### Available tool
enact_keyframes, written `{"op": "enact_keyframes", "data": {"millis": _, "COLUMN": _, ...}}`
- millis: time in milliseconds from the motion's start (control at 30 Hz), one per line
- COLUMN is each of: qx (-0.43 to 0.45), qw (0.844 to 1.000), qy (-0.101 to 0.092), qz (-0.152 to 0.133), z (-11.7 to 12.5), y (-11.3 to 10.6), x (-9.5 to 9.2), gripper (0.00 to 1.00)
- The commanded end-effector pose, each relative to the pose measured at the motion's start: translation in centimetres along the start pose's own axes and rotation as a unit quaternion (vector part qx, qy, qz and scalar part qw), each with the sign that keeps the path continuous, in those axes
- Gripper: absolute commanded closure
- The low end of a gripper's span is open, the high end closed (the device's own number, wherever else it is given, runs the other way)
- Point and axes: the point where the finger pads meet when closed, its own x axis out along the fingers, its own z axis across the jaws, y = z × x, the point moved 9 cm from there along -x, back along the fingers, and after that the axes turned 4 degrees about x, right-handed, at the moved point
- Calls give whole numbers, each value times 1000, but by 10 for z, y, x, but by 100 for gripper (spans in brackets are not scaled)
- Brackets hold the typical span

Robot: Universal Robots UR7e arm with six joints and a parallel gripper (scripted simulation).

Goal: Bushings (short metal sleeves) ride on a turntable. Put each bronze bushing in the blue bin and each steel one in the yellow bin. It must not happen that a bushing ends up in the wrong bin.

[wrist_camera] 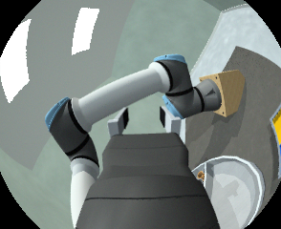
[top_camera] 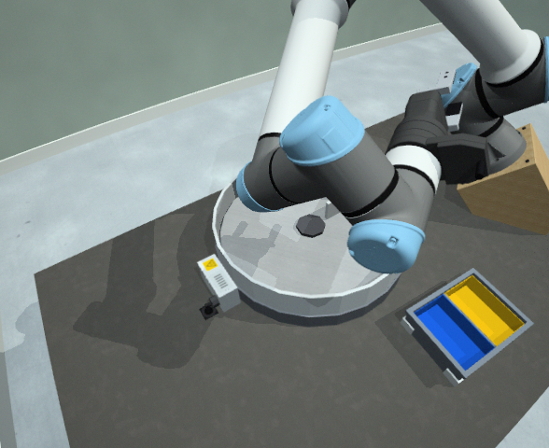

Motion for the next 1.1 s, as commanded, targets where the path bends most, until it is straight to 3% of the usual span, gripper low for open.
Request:
{"op": "enact_keyframes", "data": {"millis": 0, "qx": 0, "qw": 1000, "qy": 0, "qz": 0, "z": -4, "y": 0, "x": -11, "gripper": 0}}
{"op": "enact_keyframes", "data": {"millis": 133, "qx": 0, "qw": 1000, "qy": 0, "qz": 0, "z": -18, "y": 0, "x": -52, "gripper": 0}}
{"op": "enact_keyframes", "data": {"millis": 267, "qx": 0, "qw": 1000, "qy": 0, "qz": 0, "z": -19, "y": 0, "x": -55, "gripper": 0}}
{"op": "enact_keyframes", "data": {"millis": 367, "qx": 0, "qw": 1000, "qy": 0, "qz": 0, "z": -31, "y": -1, "x": -89, "gripper": 0}}
{"op": "enact_keyframes", "data": {"millis": 467, "qx": 0, "qw": 1000, "qy": 0, "qz": 0, "z": -37, "y": -1, "x": -108, "gripper": 0}}
{"op": "enact_keyframes", "data": {"millis": 900, "qx": 0, "qw": 1000, "qy": 0, "qz": 0, "z": -38, "y": -1, "x": -111, "gripper": 0}}
{"op": "enact_keyframes", "data": {"millis": 967, "qx": -2, "qw": 998, "qy": -61, "qz": -27, "z": -49, "y": 4, "x": -109, "gripper": 0}}
{"op": "enact_keyframes", "data": {"millis": 1033, "qx": -3, "qw": 995, "qy": -91, "qz": -40, "z": -54, "y": 6, "x": -108, "gripper": 0}}
{"op": "enact_keyframes", "data": {"millis": 1067, "qx": -3, "qw": 995, "qy": -91, "qz": -40, "z": -54, "y": 6, "x": -108, "gripper": 0}}
